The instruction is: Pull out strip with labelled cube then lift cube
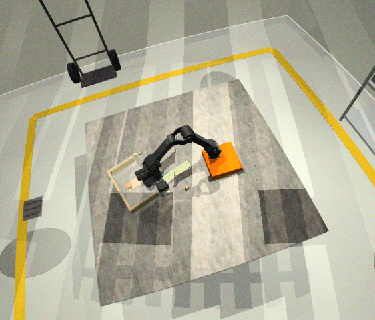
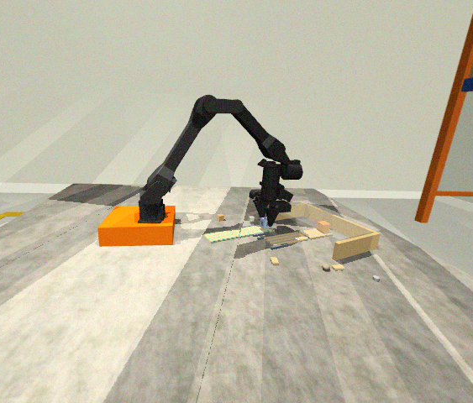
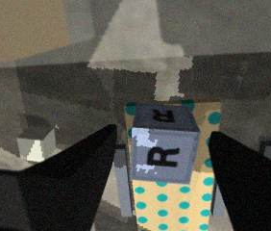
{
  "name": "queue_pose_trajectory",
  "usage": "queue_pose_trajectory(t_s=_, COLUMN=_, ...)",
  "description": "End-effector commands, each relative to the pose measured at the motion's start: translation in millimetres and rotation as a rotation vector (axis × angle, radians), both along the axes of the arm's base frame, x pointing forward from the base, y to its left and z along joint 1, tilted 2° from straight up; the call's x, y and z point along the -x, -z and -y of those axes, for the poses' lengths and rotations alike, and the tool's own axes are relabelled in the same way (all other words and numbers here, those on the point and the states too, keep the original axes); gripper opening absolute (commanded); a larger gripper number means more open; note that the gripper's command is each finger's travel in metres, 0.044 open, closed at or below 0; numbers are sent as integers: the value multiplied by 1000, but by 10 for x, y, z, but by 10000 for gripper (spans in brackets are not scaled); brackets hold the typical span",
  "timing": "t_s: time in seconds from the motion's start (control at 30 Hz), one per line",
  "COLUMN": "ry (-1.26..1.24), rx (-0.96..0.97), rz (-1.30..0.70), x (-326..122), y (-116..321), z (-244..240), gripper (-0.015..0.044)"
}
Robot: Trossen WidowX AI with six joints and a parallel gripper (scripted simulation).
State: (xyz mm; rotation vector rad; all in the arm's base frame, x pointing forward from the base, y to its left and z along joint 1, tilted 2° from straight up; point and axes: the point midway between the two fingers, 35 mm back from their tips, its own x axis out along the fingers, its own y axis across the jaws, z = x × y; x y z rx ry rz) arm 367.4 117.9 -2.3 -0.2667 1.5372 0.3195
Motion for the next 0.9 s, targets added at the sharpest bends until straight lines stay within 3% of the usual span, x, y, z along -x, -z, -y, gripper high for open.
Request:
queue_pose_trajectory(t_s=0.0, ry=6, rx=-2, rz=-5, x=19, y=64, z=-2, gripper=250)
queue_pose_trajectory(t_s=0.1, ry=6, rx=-2, rz=-5, x=20, y=74, z=-2, gripper=250)
queue_pose_trajectory(t_s=0.2, ry=0, rx=1, rz=-2, x=8, y=52, z=1, gripper=171)
queue_pose_trajectory(t_s=0.5, ry=0, rx=1, rz=-2, x=8, y=52, z=1, gripper=111)
queue_pose_trajectory(t_s=0.63, ry=0, rx=1, rz=-3, x=30, y=31, z=9, gripper=6)
queue_pose_trajectory(t_s=0.87, ry=3, rx=0, rz=-5, x=268, y=-163, z=93, gripper=0)
